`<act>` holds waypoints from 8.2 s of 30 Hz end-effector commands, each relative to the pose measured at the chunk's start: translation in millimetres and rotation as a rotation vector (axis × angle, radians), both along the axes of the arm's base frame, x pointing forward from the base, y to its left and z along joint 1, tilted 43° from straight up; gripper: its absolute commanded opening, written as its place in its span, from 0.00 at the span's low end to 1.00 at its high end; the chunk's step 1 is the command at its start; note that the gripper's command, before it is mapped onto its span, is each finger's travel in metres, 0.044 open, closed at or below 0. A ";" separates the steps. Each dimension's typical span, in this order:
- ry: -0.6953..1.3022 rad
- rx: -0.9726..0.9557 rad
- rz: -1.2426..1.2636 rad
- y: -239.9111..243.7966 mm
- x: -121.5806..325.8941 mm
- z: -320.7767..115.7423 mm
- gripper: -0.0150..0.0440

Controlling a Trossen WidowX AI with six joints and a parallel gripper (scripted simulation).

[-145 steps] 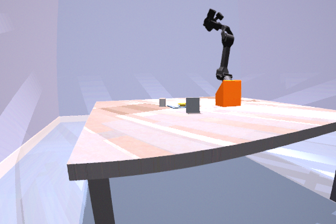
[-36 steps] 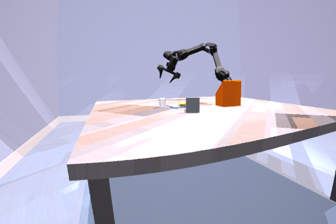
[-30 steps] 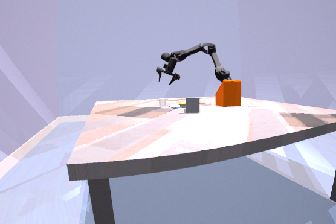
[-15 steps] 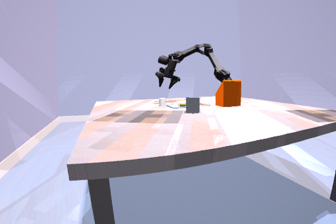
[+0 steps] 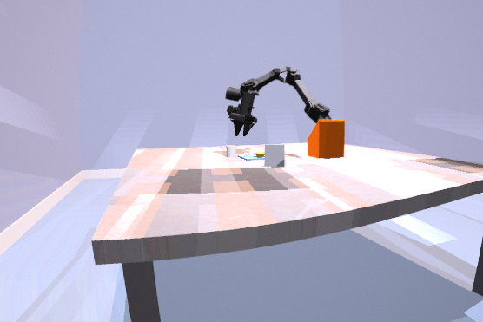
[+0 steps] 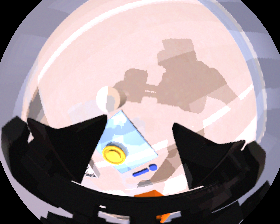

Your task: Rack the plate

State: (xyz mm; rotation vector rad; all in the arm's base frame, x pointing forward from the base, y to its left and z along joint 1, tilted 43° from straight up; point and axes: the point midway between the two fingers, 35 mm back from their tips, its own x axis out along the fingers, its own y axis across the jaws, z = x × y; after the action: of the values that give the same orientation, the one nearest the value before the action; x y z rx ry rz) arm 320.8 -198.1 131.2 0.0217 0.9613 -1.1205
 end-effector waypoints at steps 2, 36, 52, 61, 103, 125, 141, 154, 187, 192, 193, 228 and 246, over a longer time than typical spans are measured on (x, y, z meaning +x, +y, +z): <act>0.139 0.028 0.081 15.9 -4.0 -23.8 0.93; 0.677 0.103 0.421 68.7 -33.2 -111.6 0.93; 0.678 0.102 0.421 51.6 -35.7 -131.4 0.93; 0.679 0.100 0.420 42.1 -38.2 -142.1 0.93; 0.671 0.117 0.429 112.4 -12.0 -74.2 0.25; 0.596 0.112 0.343 177.7 -9.7 -36.8 0.25; 0.391 0.127 0.123 218.2 -33.3 -74.3 0.25; 0.588 0.353 0.262 199.9 -43.0 -107.3 0.25; 0.661 0.838 0.915 170.1 -56.6 -167.0 0.25; 0.622 0.869 1.042 166.3 -57.2 -172.5 0.25; 0.613 0.873 1.067 165.5 -57.3 -173.5 0.25; 0.179 0.504 1.921 133.6 -59.9 -182.3 0.25; 0.074 0.200 2.101 122.2 -63.2 -175.9 0.25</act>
State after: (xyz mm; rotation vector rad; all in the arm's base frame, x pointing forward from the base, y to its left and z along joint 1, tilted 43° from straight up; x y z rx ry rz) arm 258.1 -76.6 -44.8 -0.7037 0.6313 0.9131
